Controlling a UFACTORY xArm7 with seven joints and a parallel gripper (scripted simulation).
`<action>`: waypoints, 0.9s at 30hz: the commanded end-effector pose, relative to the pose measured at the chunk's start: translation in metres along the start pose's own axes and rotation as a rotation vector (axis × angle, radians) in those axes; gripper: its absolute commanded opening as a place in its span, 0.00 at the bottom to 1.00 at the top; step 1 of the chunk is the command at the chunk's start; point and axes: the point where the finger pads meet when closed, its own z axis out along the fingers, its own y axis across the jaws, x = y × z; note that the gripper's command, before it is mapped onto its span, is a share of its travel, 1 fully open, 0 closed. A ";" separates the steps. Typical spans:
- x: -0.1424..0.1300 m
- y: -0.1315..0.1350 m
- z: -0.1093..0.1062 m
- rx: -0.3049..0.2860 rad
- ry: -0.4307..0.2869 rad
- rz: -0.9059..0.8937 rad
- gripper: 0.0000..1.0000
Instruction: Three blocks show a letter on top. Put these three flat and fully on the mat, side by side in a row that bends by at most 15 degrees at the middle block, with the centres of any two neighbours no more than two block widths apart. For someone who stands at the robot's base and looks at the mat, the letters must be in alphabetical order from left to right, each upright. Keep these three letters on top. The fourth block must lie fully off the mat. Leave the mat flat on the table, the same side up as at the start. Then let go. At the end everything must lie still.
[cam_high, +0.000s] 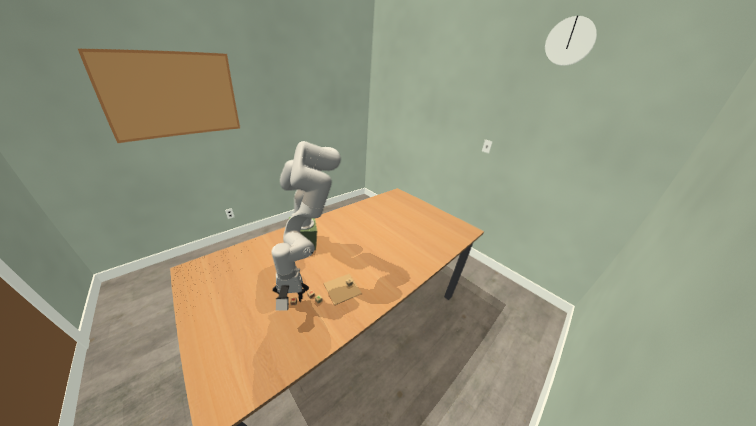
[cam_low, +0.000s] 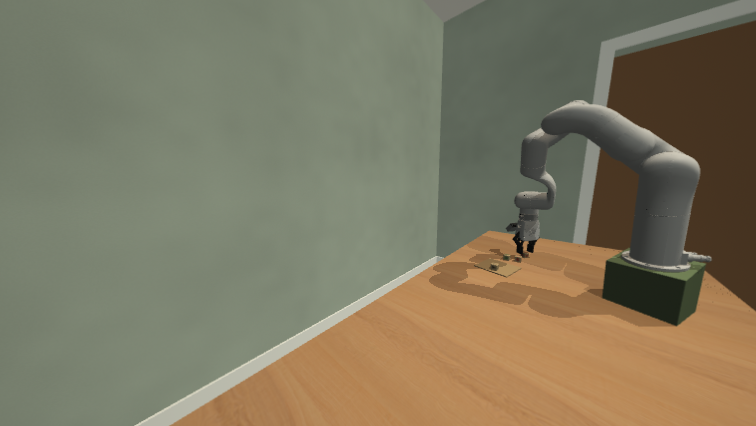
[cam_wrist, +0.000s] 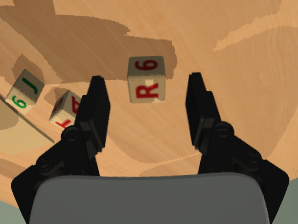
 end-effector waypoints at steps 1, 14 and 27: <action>0.002 0.000 0.005 0.000 0.004 0.000 0.63; 0.002 0.000 0.018 0.000 0.004 0.000 0.63; 0.002 0.000 0.018 0.000 0.004 0.000 0.63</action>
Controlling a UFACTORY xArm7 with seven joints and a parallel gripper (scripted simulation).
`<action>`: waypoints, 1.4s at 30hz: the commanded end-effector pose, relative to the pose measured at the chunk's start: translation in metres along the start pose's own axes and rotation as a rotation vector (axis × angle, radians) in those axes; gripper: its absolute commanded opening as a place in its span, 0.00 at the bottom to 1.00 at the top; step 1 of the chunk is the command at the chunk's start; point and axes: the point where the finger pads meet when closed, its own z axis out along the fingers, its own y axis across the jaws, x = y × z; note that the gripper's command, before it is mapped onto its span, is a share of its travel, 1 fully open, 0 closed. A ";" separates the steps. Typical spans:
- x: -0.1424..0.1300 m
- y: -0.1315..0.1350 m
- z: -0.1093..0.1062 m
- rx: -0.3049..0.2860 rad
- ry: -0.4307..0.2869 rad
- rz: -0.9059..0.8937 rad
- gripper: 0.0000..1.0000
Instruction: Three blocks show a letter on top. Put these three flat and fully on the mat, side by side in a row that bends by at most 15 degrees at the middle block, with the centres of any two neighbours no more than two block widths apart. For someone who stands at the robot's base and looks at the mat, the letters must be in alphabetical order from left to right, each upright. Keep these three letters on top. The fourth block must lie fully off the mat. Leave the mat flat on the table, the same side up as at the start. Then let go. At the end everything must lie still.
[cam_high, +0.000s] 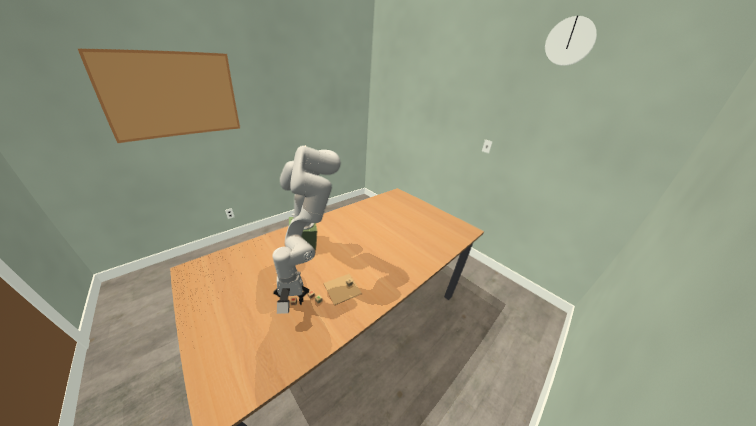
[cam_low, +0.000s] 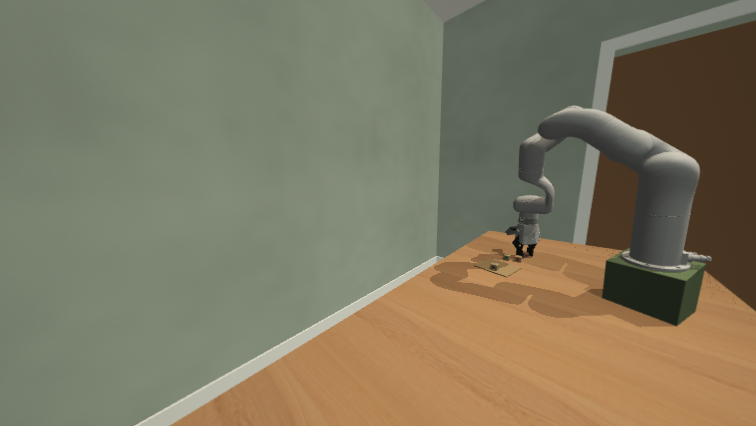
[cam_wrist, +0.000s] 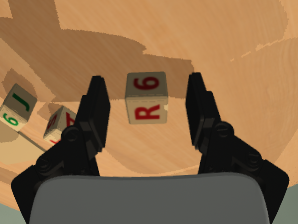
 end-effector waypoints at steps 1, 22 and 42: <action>0.002 0.000 -0.001 0.000 0.004 0.000 0.63; 0.002 0.000 -0.001 0.000 0.004 0.000 0.63; 0.002 0.000 -0.001 0.000 0.004 0.000 0.21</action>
